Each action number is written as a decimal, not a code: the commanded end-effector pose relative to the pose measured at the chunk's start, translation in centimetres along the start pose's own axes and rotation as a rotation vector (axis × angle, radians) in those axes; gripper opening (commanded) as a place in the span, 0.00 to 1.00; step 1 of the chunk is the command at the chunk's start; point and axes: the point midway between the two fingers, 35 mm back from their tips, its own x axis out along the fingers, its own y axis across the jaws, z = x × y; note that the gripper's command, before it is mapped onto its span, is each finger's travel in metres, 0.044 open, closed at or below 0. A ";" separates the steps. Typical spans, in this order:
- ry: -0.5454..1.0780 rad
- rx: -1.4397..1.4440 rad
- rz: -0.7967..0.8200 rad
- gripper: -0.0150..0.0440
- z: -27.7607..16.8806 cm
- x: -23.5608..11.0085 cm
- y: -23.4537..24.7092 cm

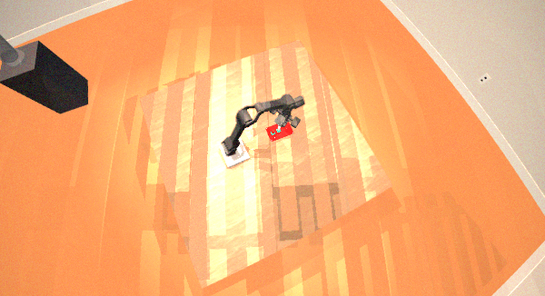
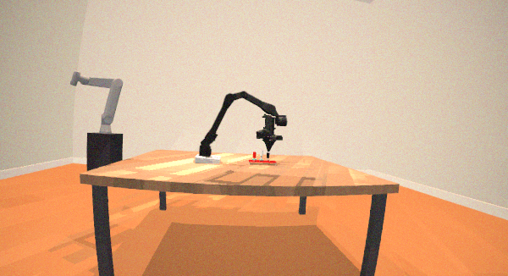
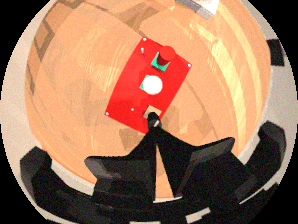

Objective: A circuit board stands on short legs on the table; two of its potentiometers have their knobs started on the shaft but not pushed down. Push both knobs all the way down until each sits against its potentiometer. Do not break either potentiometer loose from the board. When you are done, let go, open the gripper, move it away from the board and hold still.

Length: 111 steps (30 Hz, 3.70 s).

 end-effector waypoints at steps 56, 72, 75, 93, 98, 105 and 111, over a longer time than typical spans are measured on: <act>-0.006 0.004 -0.003 0.25 0.2 0.9 -0.1; -0.006 0.004 -0.003 0.25 0.2 1.1 -0.1; -0.006 0.004 -0.003 0.25 0.2 1.1 -0.1; -0.006 0.004 -0.003 0.25 0.2 1.3 -0.1; -0.006 0.004 -0.003 0.25 0.2 1.4 -0.1; -0.006 0.004 -0.003 0.25 0.2 1.5 -0.1; -0.006 0.004 -0.003 0.25 0.2 1.5 -0.1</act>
